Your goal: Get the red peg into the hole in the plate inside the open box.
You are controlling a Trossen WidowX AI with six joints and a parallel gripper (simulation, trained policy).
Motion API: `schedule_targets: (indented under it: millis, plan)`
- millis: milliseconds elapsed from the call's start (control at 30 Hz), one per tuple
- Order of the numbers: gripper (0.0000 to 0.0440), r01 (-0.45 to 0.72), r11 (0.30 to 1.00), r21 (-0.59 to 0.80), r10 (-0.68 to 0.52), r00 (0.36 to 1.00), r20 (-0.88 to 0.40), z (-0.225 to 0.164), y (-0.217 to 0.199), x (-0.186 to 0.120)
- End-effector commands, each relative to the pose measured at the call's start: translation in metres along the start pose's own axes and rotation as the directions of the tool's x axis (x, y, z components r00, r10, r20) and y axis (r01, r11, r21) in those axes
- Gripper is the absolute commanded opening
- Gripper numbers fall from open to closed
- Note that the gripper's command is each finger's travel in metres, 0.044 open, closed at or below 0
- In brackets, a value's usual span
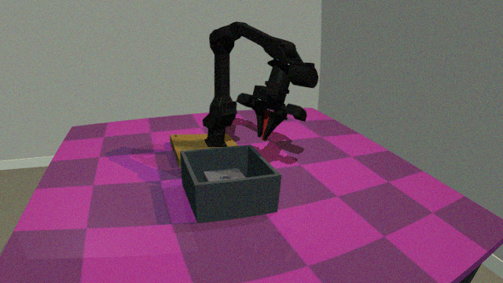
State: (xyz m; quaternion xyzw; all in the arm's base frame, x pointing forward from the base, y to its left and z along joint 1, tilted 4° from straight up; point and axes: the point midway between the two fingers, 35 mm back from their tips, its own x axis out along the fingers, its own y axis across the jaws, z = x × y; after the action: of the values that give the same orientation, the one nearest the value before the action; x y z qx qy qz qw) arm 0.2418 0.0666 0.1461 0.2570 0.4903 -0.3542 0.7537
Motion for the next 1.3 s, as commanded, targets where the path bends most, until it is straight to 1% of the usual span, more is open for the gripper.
schedule_targets:
  millis: [0, 300, 600, 933, 1267]
  plan:
    - [0.0, 0.005, 0.999, 0.045, -0.006, 1.0, 0.028, 0.02, 0.001, 0.002]
    - [0.0, 0.021, 0.993, 0.115, -0.029, 0.997, 0.066, 0.061, 0.0, 0.018]
    - [0.0, 0.034, 0.991, 0.126, -0.043, 0.996, 0.073, 0.095, -0.003, 0.044]
    - [0.0003, 0.035, 0.997, 0.066, -0.037, 0.999, 0.038, 0.119, -0.005, 0.076]
    - [0.0, 0.016, 0.999, -0.037, -0.016, 1.0, -0.017, 0.125, -0.005, 0.105]
